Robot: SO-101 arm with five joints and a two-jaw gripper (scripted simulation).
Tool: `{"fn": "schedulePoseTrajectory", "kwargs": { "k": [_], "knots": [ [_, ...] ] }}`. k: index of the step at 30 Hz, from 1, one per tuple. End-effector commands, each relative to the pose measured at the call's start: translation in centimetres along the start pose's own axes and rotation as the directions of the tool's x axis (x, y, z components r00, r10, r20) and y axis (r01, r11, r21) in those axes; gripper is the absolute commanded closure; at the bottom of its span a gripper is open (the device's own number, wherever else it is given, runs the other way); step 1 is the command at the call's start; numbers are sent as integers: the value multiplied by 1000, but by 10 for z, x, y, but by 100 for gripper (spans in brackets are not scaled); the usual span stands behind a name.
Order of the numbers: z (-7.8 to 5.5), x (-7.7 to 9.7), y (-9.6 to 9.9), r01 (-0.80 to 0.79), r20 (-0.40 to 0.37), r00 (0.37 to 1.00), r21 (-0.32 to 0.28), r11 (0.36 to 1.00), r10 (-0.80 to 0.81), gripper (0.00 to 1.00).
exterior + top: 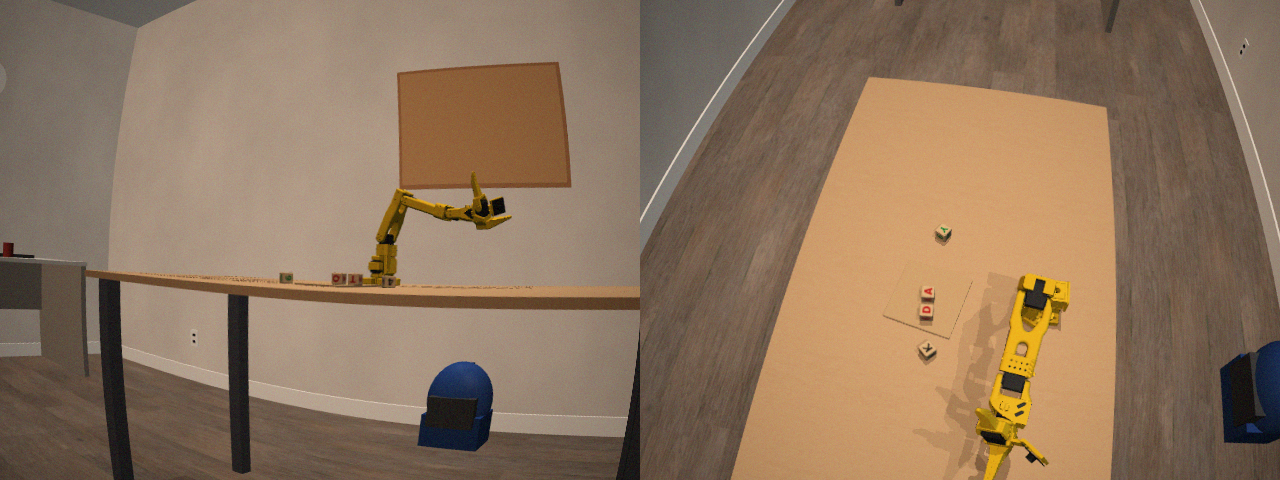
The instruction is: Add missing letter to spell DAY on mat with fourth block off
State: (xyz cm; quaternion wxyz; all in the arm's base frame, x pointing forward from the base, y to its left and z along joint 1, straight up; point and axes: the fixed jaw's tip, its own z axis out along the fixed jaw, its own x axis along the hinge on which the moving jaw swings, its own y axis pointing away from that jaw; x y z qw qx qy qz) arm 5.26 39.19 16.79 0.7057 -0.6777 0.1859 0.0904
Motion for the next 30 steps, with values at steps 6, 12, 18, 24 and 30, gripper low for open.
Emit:
{"fn": "schedulePoseTrajectory", "kwargs": {
  "k": [6, 12, 18, 24, 30],
  "knots": [
    [-5, -17, -41, -5, 53, 999, 126, 992, -2, 0],
    [-5, -17, -41, -5, 53, 999, 126, 992, -2, 0],
    [-5, -17, -41, -5, 53, 999, 126, 992, -2, 0],
    [-4, -1, -3, -1, 2, 1000, 5, 1000, 1, 0],
    [-8, -11, -26, -2, 28, 1000, 66, 998, 0, 0]
  ]
}}
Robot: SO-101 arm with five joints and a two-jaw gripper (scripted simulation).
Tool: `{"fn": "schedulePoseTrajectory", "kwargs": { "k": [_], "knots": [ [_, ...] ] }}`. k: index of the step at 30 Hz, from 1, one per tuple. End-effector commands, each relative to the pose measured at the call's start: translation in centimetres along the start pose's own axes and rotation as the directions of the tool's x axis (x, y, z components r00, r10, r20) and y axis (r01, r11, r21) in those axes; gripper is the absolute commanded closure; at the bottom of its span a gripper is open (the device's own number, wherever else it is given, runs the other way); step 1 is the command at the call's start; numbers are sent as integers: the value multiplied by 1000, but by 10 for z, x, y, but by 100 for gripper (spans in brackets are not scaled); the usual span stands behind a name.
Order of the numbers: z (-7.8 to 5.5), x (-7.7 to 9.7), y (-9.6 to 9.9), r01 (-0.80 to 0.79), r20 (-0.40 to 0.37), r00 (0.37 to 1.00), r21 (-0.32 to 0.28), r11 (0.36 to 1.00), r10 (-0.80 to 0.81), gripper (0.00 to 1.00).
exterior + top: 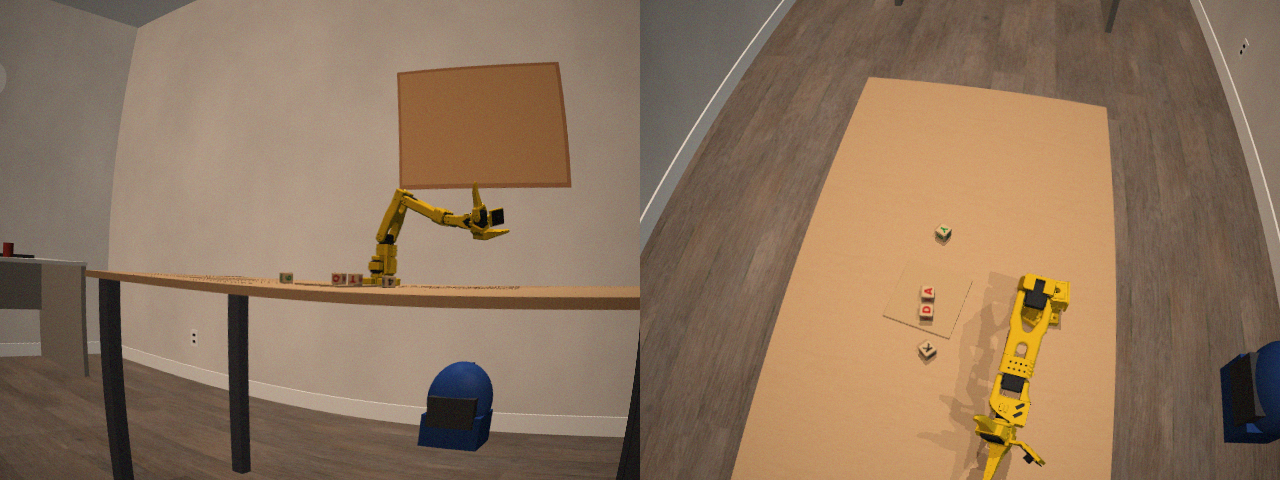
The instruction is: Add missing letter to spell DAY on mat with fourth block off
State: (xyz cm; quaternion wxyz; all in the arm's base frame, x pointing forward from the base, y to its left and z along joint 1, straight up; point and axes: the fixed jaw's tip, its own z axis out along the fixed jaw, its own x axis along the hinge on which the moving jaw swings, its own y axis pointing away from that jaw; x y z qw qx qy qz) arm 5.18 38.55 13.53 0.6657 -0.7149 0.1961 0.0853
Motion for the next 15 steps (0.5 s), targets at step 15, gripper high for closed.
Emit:
{"fn": "schedulePoseTrajectory", "kwargs": {
  "k": [15],
  "knots": [
    [-18, -34, -81, -14, 101, 995, 240, 971, -11, 0]
  ]
}}
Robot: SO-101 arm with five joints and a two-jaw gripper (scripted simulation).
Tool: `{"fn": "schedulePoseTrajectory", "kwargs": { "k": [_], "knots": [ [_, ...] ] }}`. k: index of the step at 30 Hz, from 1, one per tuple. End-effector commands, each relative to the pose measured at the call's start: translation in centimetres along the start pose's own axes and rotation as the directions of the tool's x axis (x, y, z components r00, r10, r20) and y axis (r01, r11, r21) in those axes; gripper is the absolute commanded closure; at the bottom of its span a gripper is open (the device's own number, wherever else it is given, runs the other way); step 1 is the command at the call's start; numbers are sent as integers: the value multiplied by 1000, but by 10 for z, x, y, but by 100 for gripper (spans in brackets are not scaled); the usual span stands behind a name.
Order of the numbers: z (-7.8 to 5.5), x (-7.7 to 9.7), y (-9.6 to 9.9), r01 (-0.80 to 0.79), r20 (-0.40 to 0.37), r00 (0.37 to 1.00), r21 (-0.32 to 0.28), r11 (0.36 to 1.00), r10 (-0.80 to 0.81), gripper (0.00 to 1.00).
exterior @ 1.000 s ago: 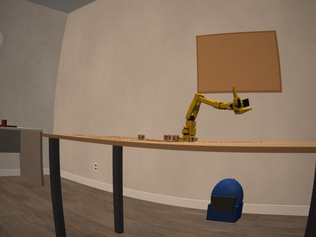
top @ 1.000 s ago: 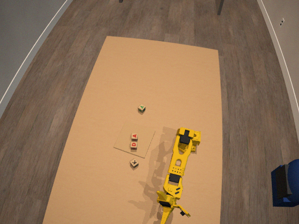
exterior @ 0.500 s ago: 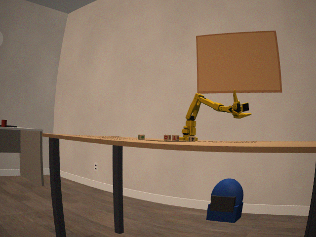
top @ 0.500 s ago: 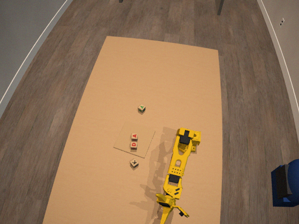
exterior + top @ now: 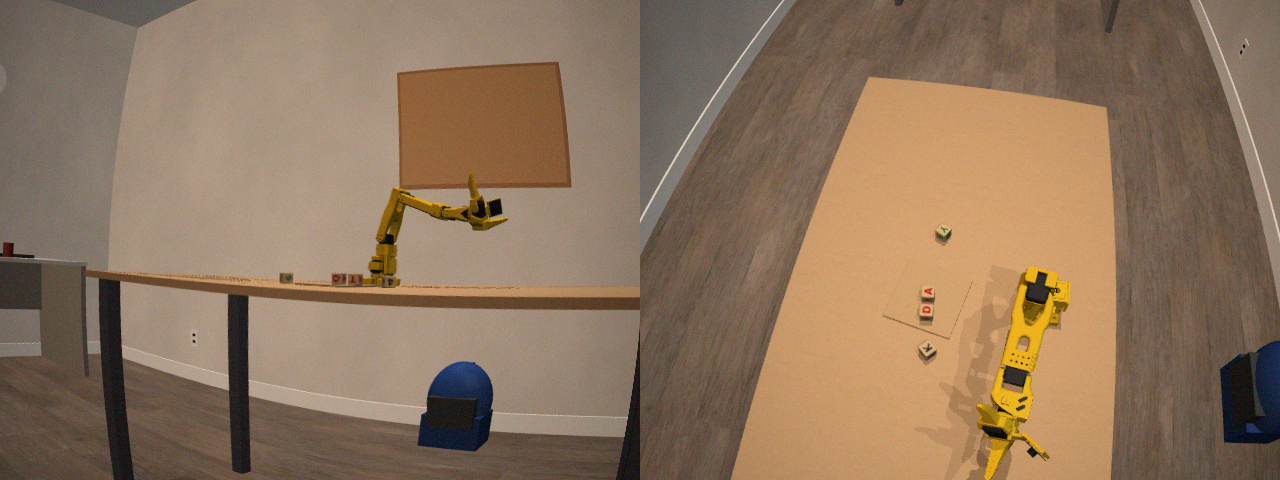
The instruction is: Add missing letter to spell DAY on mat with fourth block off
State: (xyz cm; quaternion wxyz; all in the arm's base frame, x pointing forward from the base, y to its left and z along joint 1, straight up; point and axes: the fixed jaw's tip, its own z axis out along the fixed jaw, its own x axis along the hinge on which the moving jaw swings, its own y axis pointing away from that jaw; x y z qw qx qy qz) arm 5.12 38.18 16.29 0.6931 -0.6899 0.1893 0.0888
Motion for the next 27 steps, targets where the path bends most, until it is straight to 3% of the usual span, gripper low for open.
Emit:
{"fn": "schedulePoseTrajectory", "kwargs": {
  "k": [1, 11, 20, 27],
  "knots": [
    [-8, -25, -60, -8, 76, 997, 182, 983, -6, 0],
    [-11, -28, -68, -10, 86, 996, 206, 978, -8, 0],
    [-24, -40, -96, -19, 119, 993, 285, 958, -16, 0],
    [-25, -41, -98, -20, 122, 992, 292, 956, -17, 0]
  ]
}}
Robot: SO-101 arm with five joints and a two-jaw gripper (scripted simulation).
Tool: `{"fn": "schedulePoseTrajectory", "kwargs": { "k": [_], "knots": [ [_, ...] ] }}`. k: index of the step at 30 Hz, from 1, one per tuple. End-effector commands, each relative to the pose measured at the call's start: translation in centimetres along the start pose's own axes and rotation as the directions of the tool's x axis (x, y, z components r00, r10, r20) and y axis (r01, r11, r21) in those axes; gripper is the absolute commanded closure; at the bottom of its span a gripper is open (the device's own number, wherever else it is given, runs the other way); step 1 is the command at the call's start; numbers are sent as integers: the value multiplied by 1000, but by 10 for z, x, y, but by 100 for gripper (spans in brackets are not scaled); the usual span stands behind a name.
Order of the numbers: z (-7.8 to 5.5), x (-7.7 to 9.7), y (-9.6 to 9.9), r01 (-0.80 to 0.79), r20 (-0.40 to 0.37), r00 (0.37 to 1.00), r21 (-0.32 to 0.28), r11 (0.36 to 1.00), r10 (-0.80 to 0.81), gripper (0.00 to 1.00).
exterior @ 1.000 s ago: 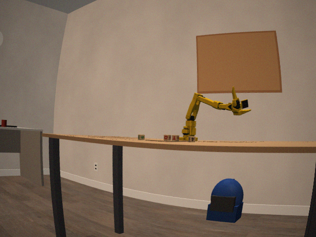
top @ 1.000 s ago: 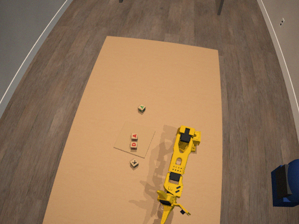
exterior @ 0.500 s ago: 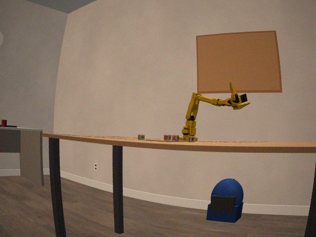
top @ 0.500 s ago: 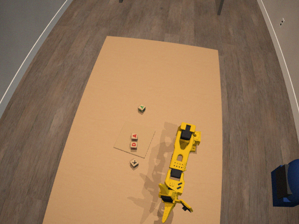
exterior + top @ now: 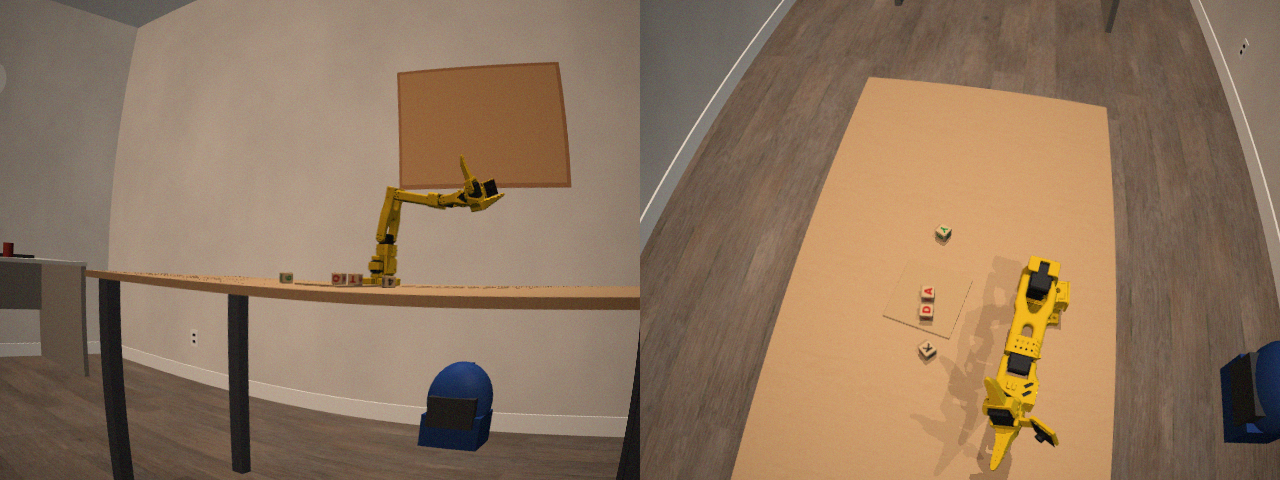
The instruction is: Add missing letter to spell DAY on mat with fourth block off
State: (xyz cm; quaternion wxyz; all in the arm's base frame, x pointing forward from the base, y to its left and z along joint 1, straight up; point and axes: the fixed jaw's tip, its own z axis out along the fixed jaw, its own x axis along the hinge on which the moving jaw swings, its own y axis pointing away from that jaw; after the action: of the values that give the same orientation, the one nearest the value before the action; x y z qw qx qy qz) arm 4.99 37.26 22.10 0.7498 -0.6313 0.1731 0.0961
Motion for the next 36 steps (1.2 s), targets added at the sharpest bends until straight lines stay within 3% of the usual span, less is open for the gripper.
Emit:
{"fn": "schedulePoseTrajectory", "kwargs": {
  "k": [1, 10, 18, 27, 36],
  "knots": [
    [-6, -20, -47, -6, 61, 998, 146, 989, -3, 0],
    [-17, -31, -76, -12, 94, 995, 226, 974, -10, 0],
    [-18, -33, -79, -13, 99, 995, 236, 972, -11, 0],
    [-32, -44, -106, -22, 131, 991, 314, 949, -20, 0],
    [-35, -47, -112, -25, 138, 990, 329, 944, -22, 0]
  ]
}}
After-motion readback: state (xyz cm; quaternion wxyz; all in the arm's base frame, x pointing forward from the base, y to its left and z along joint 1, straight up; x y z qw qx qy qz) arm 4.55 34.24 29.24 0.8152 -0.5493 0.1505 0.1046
